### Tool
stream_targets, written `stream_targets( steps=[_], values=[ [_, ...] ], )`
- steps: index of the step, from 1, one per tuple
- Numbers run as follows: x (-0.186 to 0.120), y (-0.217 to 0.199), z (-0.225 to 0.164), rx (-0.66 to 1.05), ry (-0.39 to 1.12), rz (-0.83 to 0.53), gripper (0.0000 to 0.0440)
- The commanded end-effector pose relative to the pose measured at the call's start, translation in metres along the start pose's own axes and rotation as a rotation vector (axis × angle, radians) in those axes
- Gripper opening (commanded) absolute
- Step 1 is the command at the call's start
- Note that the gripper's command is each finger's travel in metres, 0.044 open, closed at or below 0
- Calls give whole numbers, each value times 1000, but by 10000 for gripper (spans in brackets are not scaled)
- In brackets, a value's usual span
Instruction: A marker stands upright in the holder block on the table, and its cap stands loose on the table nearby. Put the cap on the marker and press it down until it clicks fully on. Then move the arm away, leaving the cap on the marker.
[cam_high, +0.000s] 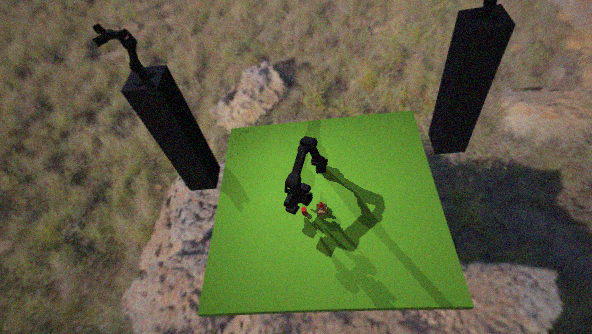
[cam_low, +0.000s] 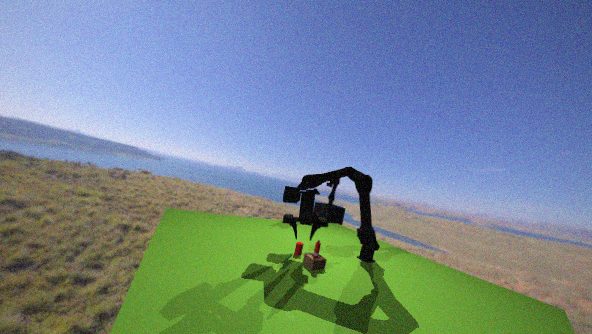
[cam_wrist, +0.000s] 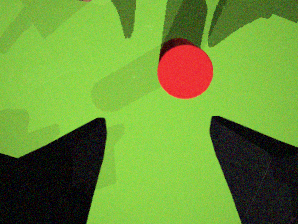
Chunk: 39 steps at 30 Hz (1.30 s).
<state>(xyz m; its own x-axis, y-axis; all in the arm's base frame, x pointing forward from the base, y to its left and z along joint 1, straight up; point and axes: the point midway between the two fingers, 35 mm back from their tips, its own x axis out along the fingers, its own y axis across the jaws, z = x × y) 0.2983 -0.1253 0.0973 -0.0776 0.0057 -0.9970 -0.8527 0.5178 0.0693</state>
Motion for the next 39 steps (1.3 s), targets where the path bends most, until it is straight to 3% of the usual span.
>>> stream_targets(
  steps=[1,20,22,28,39],
  values=[
    [3,-6,6,-27,-23,-4,277],
    [38,-14,24,-173,-38,15,232],
    [39,-15,24,-187,-31,11,215],
    [31,-13,25,-222,-14,-3,75],
    [-6,-12,31,-291,1,-50,49]
  ],
)
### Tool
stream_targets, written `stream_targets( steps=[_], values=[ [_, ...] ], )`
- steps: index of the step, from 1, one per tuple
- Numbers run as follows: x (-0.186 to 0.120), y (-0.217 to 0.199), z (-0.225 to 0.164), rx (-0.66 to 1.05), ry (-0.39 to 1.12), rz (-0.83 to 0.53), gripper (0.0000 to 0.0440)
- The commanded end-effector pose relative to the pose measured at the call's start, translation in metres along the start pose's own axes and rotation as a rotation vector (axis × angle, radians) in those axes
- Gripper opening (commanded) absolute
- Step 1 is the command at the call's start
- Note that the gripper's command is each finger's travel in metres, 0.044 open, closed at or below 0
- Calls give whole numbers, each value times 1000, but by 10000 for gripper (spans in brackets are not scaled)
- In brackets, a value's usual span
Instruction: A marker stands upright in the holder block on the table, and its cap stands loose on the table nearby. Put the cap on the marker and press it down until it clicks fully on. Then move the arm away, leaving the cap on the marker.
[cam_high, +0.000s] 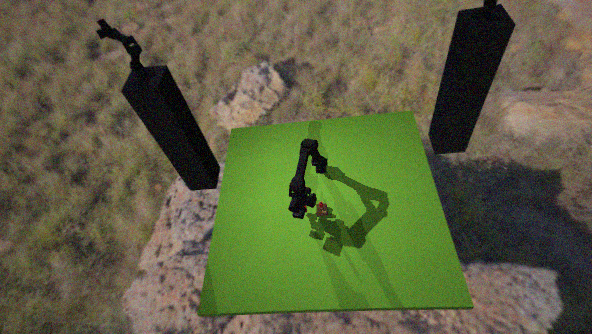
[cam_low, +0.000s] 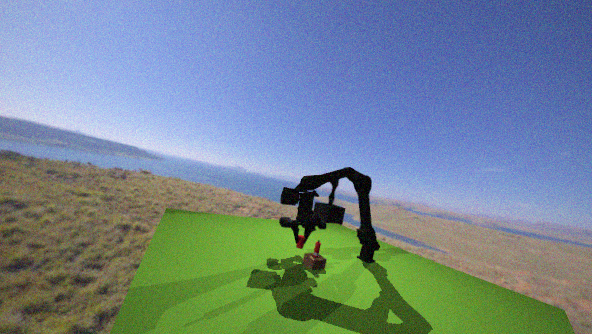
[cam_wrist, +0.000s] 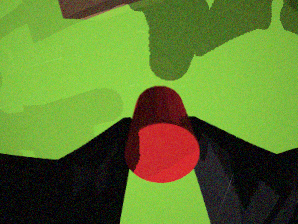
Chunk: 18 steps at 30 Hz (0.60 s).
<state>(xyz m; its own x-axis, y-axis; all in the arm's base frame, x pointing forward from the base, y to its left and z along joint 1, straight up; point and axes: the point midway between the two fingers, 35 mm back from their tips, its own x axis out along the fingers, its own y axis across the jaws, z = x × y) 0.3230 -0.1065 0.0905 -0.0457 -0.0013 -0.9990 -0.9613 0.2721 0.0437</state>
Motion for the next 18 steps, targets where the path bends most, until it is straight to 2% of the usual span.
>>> stream_targets(
  steps=[1,18],
  values=[
    [-15,-1,3,-28,9,-21,49],
    [-68,8,59,-110,-11,-58,38]
  ],
)
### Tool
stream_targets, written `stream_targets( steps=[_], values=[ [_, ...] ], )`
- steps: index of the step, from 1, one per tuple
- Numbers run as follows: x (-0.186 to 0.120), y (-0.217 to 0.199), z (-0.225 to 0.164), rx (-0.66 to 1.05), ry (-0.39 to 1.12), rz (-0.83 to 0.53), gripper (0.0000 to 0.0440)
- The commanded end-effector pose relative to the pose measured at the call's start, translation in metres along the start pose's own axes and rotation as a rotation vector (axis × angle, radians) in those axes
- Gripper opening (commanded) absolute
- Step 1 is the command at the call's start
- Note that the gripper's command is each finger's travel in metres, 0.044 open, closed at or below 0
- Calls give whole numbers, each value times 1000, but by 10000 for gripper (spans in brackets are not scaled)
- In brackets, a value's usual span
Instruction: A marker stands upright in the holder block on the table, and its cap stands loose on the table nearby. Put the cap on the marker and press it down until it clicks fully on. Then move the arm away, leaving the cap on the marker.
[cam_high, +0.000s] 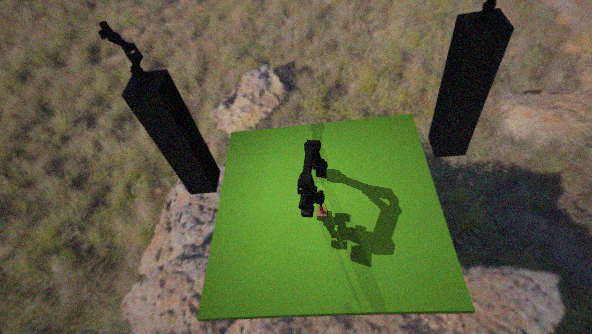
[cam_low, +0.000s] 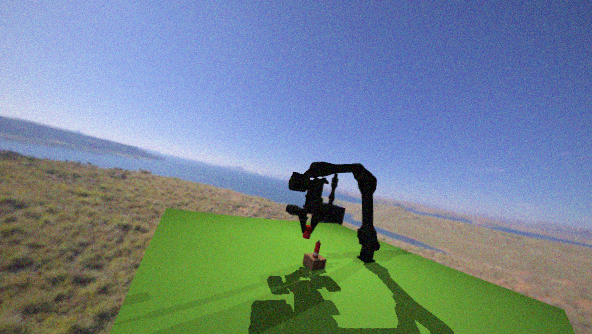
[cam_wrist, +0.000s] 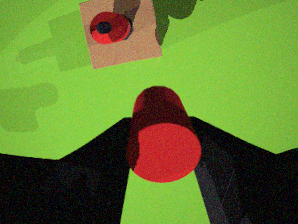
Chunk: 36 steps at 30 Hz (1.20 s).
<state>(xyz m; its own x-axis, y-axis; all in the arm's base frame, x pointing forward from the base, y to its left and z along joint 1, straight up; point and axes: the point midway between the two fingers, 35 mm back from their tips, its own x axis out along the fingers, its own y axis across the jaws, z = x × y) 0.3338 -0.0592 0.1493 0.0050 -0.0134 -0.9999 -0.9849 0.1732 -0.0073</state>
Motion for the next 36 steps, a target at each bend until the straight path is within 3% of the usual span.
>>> stream_targets(
  steps=[1,15,36],
  values=[
    [-11,3,16,-13,-13,-5,37],
    [-26,22,52,-71,-19,36,12],
    [12,30,49,-100,-21,123,0]
  ],
)
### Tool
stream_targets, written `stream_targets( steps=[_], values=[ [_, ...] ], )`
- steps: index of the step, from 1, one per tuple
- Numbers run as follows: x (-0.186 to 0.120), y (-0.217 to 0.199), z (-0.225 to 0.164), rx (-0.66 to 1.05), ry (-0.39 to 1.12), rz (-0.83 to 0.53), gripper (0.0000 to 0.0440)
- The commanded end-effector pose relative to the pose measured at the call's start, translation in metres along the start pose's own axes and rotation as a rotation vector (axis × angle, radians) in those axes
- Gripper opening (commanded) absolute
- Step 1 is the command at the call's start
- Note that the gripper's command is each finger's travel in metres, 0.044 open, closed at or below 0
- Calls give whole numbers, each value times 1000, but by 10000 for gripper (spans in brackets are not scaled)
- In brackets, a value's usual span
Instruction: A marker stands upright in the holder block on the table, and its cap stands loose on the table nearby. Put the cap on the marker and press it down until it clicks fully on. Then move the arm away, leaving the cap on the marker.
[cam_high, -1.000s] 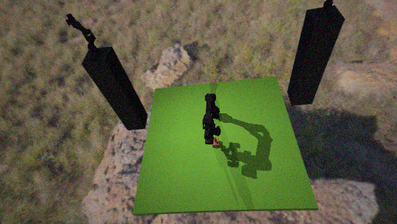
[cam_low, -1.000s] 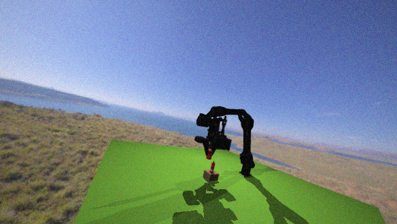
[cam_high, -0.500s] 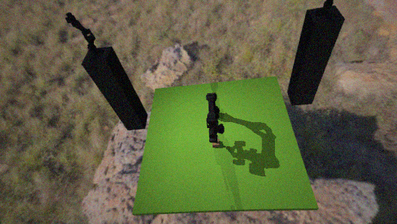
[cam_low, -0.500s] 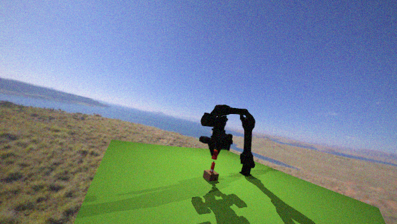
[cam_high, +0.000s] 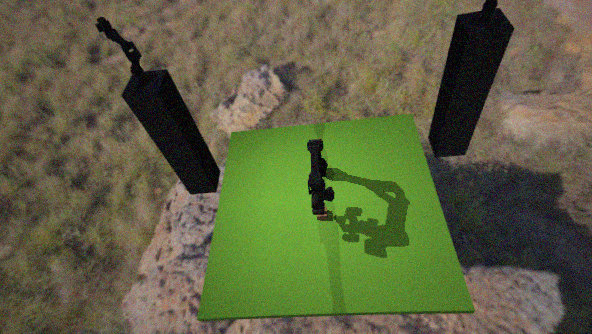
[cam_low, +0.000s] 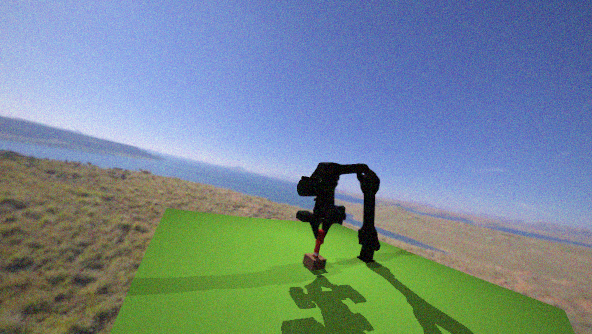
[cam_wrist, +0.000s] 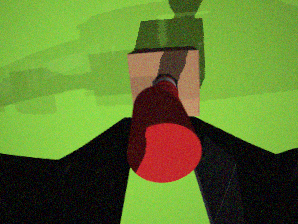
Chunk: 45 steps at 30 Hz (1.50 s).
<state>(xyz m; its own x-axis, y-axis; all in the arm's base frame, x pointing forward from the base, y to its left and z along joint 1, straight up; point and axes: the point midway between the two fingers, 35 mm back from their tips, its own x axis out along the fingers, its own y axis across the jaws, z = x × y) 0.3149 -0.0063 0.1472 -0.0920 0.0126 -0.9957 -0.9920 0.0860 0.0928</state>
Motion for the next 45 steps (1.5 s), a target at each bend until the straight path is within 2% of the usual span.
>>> stream_targets(
  steps=[1,18,30,40,41,45],
  values=[
    [13,1,0,-16,-10,26,0],
    [26,1,-1,-34,-13,42,0],
    [48,-1,-1,-93,-13,50,6],
    [51,-1,-1,-102,-12,50,16],
    [51,-1,-1,-102,-12,51,43],
    [55,2,-1,-124,-13,59,51]
  ],
)
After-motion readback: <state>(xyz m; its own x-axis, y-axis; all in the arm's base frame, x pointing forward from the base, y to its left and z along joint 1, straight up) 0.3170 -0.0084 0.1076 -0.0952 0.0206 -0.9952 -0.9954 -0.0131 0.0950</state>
